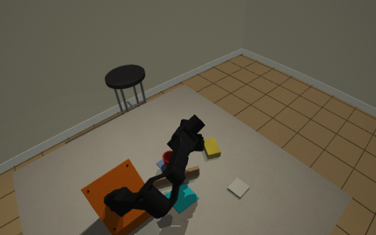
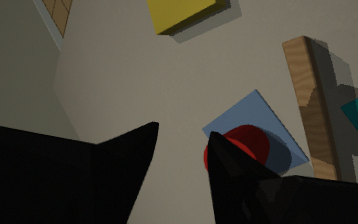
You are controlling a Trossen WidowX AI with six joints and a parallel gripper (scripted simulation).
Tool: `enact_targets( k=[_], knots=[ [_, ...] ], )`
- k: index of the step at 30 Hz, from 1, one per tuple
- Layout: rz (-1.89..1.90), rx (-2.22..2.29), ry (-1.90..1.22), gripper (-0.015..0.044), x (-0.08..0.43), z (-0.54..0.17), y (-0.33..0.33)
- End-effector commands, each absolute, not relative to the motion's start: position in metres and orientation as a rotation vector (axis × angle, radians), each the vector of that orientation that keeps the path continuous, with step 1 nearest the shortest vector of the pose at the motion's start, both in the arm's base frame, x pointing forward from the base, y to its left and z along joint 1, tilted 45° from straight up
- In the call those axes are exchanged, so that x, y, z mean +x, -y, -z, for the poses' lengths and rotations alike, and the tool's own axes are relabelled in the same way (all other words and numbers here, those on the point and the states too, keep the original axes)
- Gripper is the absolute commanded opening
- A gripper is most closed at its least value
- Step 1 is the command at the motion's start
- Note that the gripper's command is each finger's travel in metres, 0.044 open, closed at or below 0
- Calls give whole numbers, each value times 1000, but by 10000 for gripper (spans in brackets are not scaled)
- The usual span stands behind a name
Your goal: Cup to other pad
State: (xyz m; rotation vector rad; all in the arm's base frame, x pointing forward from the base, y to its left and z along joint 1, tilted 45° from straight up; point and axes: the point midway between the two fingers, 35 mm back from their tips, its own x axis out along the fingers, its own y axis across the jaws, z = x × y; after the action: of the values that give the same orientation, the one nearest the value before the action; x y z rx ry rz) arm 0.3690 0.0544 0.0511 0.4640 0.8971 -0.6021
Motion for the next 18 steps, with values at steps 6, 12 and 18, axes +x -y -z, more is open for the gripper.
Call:
enact_targets(
  k=[6,12,18],
  knots=[
    [1060,339,-964,148,329,39,-57],
    [1212,238,-910,148,308,62,-50],
    [1212,238,-910,148,308,63,-49]
  ],
)
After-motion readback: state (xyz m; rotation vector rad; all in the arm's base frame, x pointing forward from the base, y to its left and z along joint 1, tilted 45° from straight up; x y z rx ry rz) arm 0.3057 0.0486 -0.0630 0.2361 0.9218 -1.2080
